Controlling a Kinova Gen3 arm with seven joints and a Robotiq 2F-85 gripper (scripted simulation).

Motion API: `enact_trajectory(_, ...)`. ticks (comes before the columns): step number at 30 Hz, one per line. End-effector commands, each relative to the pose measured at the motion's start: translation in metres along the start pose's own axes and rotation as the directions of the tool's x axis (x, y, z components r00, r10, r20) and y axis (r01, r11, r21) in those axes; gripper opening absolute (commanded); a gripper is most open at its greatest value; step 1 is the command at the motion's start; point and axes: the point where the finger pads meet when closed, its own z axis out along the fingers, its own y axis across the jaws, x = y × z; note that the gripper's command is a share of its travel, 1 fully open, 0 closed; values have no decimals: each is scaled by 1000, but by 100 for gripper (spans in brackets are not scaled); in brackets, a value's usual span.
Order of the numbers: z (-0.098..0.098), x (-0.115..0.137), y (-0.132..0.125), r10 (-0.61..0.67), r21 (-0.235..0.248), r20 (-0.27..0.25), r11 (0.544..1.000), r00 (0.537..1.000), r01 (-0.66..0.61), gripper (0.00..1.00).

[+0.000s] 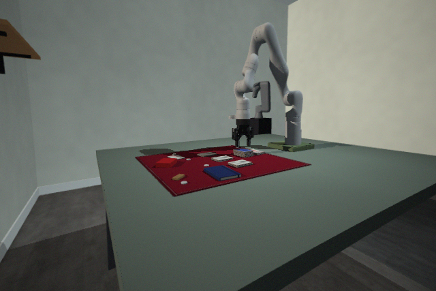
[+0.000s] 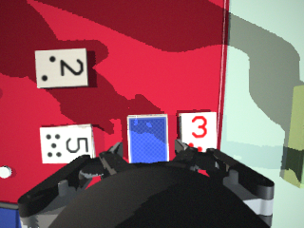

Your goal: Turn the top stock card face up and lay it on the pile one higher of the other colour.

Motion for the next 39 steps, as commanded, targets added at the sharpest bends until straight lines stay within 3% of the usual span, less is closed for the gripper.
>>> enact_trajectory(1, 0, 0, 0, 0, 1, 0, 1000, 1000, 0, 85)
enact_trajectory(8, 0, 0, 0, 0, 1, 0, 1000, 1000, 0, 85)
enact_trajectory(9, 0, 0, 0, 0, 1, 0, 1000, 1000, 0, 71)
enact_trajectory(36, 0, 0, 0, 0, 1, 0, 1000, 1000, 0, 71)
enact_trajectory(37, 0, 0, 0, 0, 1, 0, 1000, 1000, 0, 85)
enact_trajectory(39, 0, 0, 0, 0, 1, 0, 1000, 1000, 0, 85)
